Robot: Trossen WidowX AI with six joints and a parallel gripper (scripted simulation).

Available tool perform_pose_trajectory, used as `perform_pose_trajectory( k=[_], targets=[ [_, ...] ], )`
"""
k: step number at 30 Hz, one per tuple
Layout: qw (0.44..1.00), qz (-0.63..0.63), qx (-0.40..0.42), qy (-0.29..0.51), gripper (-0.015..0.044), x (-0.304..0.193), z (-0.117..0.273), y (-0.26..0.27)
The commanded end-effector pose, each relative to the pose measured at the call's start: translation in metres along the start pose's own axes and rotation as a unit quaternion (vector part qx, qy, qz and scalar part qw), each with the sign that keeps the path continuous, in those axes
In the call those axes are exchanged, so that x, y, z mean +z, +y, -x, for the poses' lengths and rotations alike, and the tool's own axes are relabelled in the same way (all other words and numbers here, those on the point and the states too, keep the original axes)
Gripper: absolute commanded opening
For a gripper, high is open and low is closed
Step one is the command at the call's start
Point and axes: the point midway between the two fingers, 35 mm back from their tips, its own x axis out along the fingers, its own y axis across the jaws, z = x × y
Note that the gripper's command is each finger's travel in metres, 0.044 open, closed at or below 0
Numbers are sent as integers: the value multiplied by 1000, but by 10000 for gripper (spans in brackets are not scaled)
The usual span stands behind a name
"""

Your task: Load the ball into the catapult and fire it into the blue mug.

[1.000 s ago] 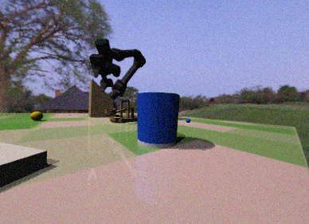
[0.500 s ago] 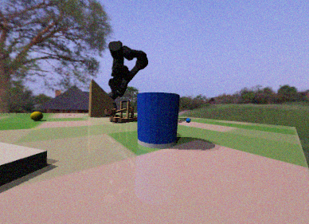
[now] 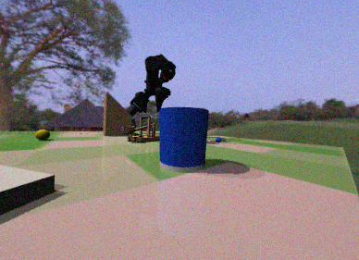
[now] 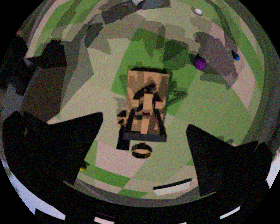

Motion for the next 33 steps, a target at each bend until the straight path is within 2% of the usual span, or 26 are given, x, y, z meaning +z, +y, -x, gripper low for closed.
perform_pose_trajectory(
  k=[1, 4, 9, 33],
  targets=[
    [1000, 26, 7, -6, 440, 9, 2, -3],
    [1000, 26, 7, -6, 440, 8, -1, -3],
    [1000, 26, 7, -7, 440, 8, -46, -2],
    [1000, 26, 7, -7, 440, 7, -76, -3]
  ],
)
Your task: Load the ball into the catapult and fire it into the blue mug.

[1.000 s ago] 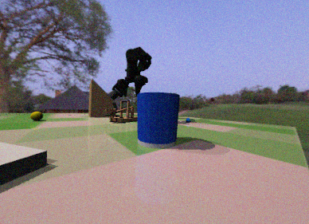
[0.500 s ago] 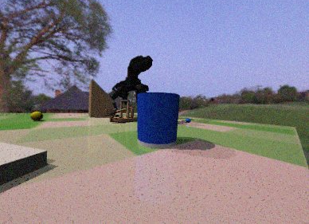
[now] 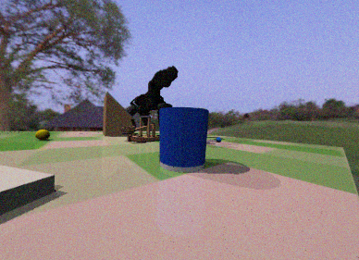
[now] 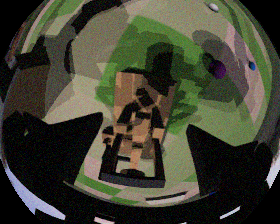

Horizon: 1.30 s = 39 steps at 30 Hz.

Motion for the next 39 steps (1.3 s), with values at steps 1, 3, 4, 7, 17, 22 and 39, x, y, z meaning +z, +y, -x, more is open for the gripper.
perform_pose_trajectory(
  k=[1, 3, 4, 7, 17, 22, 39],
  targets=[
    [1000, -7, 5, -5, 440, 0, -10, 4],
    [1000, -7, 5, -5, 440, 1, -14, 4],
    [1000, -7, 5, -5, 440, 1, -15, 4],
    [1000, -7, 5, -6, 440, 1, -20, 5],
    [1000, -7, 5, -7, 440, 2, -32, 5],
    [1000, -7, 5, -7, 440, 2, -32, 5],
    [1000, -1, 2, -3, 111, 2, -29, 3]
  ],
)
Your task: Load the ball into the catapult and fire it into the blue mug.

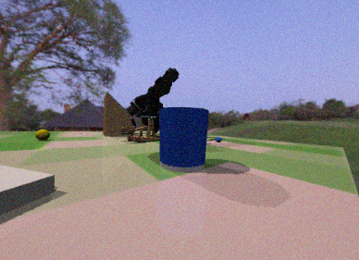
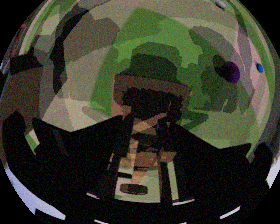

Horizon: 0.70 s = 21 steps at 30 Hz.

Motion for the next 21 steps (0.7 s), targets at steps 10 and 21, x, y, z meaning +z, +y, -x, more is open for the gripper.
perform_pose_trajectory(
  k=[10, 21],
  targets=[
    [1000, -11, 0, 1, 0, -2, 50, -1],
    [981, -195, 0, 0, 0, -23, 50, -15]
  ],
)
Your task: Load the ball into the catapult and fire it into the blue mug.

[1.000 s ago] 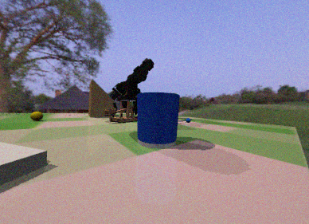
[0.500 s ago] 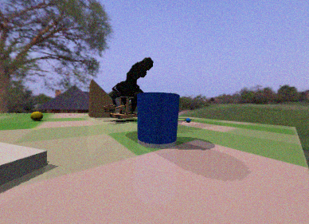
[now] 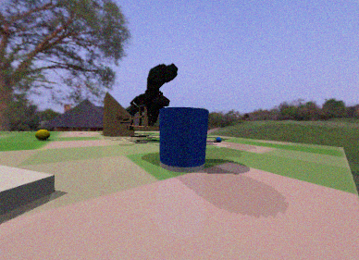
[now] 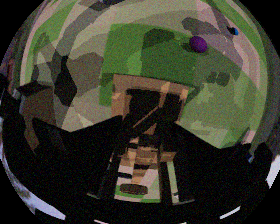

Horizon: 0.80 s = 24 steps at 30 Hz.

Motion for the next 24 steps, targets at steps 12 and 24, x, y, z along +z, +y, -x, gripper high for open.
perform_pose_trajectory(
  k=[12, 24],
  targets=[
    [966, -258, -5, 2, 0, -28, 3, -37],
    [938, -348, -6, 1, 0, -43, 2, -59]
  ],
)
